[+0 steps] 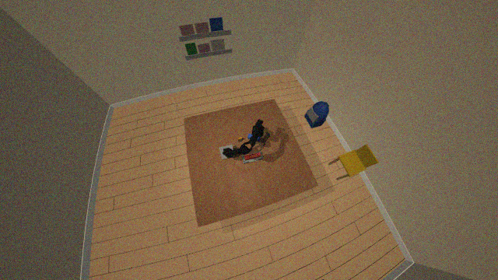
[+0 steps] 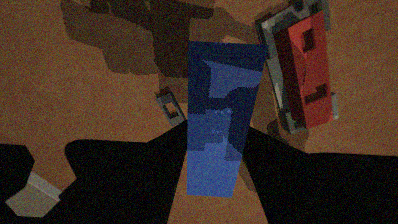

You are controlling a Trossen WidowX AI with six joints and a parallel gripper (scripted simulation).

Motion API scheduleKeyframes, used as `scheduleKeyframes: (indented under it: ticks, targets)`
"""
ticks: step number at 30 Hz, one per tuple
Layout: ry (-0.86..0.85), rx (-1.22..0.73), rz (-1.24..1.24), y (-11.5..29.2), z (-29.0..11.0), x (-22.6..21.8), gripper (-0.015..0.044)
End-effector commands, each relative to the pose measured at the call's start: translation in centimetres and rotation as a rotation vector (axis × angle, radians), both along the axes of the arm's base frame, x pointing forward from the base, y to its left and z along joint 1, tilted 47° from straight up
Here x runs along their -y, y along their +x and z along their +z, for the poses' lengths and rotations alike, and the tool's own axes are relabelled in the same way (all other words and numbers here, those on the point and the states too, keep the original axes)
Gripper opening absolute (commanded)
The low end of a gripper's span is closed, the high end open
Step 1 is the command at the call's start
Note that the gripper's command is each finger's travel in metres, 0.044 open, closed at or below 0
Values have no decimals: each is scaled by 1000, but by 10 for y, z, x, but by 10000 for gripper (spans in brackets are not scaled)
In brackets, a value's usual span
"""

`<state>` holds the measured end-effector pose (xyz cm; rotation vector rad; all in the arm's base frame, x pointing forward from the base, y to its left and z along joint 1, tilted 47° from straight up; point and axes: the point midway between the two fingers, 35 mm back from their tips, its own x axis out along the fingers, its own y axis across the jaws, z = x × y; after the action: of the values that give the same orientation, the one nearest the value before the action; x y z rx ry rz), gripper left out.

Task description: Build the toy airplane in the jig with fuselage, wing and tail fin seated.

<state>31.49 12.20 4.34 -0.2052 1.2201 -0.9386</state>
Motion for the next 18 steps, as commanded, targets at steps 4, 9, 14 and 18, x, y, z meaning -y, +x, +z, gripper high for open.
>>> scheduleKeyframes:
  ticks: [4,9,14,18]
  targets:
    - [2,83,-74,-4,13,16,0]
    - [5,146,-137,-7,23,29,0]
    - [8,210,-201,-11,32,42,0]
    - [10,261,-252,-16,39,52,0]
